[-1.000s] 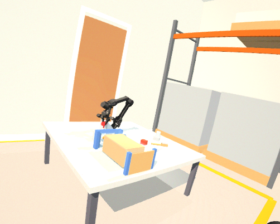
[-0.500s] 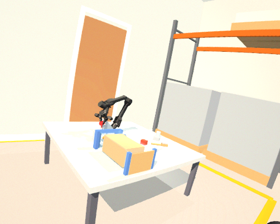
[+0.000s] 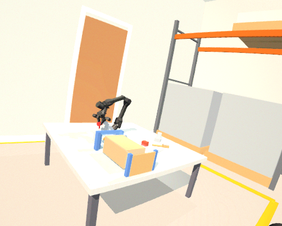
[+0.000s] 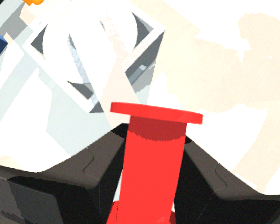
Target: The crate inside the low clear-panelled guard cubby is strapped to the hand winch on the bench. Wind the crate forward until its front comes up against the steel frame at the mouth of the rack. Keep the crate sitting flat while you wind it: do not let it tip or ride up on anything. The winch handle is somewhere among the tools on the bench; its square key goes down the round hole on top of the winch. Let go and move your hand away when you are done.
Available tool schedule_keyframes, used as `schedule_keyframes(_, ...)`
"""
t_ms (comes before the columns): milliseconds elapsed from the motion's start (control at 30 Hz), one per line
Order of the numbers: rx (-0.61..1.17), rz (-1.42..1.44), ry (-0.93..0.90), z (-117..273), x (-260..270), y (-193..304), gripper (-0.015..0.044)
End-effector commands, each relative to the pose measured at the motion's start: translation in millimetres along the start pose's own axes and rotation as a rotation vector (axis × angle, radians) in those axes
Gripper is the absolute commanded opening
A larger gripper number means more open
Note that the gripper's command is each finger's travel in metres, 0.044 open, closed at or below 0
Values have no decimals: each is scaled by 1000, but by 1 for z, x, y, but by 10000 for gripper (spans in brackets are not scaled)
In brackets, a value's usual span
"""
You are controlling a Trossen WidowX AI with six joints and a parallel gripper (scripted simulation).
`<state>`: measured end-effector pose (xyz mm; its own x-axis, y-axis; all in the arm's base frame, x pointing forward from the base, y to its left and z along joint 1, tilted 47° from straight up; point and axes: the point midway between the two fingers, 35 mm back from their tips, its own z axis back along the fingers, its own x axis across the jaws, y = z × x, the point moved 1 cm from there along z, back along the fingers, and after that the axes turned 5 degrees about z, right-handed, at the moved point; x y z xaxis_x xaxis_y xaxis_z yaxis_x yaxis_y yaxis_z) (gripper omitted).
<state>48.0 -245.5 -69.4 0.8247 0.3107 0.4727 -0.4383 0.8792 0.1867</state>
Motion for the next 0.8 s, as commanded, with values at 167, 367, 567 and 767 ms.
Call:
schedule_keyframes(167,0,12,20,-7,-17,-11,0)
schedule_keyframes(367,-1,12,20,-10,-24,-18,0)
schedule_keyframes(567,-1,12,20,-13,-29,-25,0)
schedule_keyframes(767,-2,12,21,-17,-35,-32,0)
